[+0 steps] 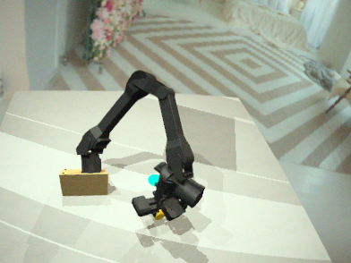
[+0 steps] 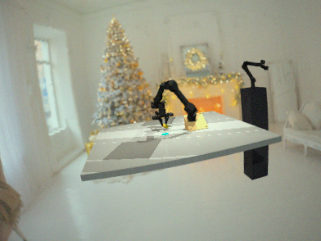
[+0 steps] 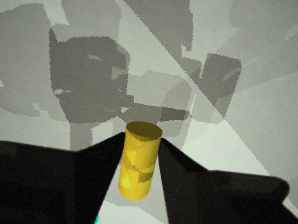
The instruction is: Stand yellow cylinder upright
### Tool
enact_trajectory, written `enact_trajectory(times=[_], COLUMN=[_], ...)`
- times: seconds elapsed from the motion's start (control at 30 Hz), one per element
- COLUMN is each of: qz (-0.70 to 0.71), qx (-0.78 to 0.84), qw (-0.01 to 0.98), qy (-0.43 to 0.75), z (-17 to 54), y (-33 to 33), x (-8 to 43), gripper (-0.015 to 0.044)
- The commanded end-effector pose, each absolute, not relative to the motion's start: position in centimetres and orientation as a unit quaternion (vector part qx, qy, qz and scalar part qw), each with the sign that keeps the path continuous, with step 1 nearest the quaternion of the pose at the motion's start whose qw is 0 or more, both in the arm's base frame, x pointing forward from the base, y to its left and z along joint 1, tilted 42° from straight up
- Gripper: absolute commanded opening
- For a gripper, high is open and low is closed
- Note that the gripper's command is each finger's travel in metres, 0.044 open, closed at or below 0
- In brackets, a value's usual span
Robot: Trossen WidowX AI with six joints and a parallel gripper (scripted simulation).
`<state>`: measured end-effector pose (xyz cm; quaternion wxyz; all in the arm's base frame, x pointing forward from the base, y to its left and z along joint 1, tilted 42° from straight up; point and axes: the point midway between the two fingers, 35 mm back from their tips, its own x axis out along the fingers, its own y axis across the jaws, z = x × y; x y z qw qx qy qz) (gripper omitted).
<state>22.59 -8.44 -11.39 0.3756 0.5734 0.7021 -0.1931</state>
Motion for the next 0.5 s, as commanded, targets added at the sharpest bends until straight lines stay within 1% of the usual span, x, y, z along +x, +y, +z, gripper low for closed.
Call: enact_trajectory(times=[0.0,0.47], qz=[-0.193,-0.194], qx=[0.571,0.571], qw=[0.384,0.384], qy=[0.699,0.699], z=[-10.4,-7.2], y=[-9.5,-12.4], x=[23.0,23.3], gripper=[0.0105,0.0105])
